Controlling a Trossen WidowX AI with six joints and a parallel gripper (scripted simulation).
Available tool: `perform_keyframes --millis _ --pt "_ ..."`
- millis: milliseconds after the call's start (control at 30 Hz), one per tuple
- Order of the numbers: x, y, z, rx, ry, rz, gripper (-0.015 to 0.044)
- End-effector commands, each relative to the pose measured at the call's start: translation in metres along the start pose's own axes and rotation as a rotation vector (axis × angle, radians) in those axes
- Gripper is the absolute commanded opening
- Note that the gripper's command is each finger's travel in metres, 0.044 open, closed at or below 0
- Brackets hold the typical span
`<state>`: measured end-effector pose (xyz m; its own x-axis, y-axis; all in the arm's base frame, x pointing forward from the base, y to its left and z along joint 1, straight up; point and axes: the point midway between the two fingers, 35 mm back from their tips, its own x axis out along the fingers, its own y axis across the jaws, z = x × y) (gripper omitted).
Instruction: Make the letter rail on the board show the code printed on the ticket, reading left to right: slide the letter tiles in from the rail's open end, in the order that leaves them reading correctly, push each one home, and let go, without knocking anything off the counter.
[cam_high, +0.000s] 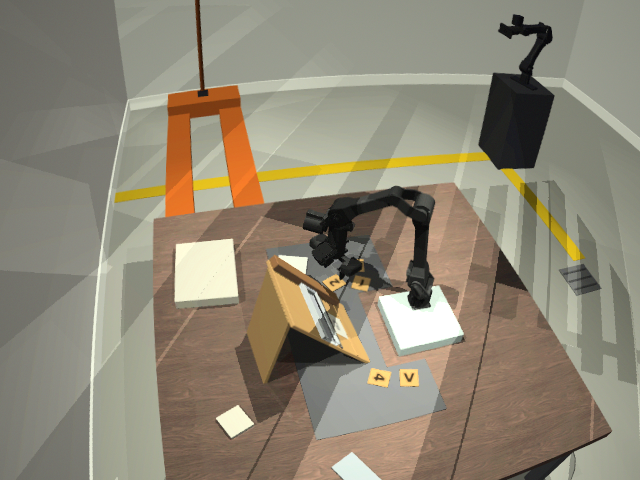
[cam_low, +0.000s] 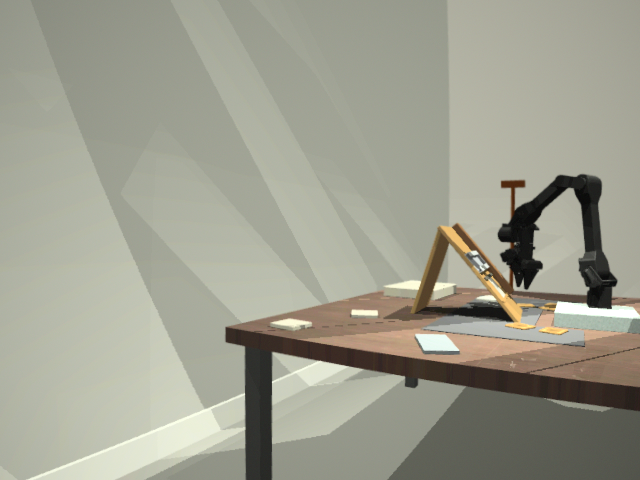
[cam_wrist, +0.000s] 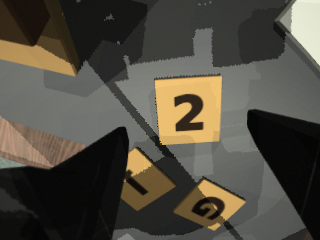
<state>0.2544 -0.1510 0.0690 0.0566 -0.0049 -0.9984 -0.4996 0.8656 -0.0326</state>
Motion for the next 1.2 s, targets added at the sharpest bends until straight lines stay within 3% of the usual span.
perform_keyframes --millis 0,300,533,1167 --pt "0.012 -0.003 -0.011 0.072 0.035 0.006 0.0340" --pt "0.013 -0.006 -0.014 0.072 0.036 0.006 0.0340" --pt "0.046 -0.006 -0.016 0.072 0.036 0.006 0.0340" --pt "0.045 -0.006 -0.017 0.072 0.036 0.006 0.0340"
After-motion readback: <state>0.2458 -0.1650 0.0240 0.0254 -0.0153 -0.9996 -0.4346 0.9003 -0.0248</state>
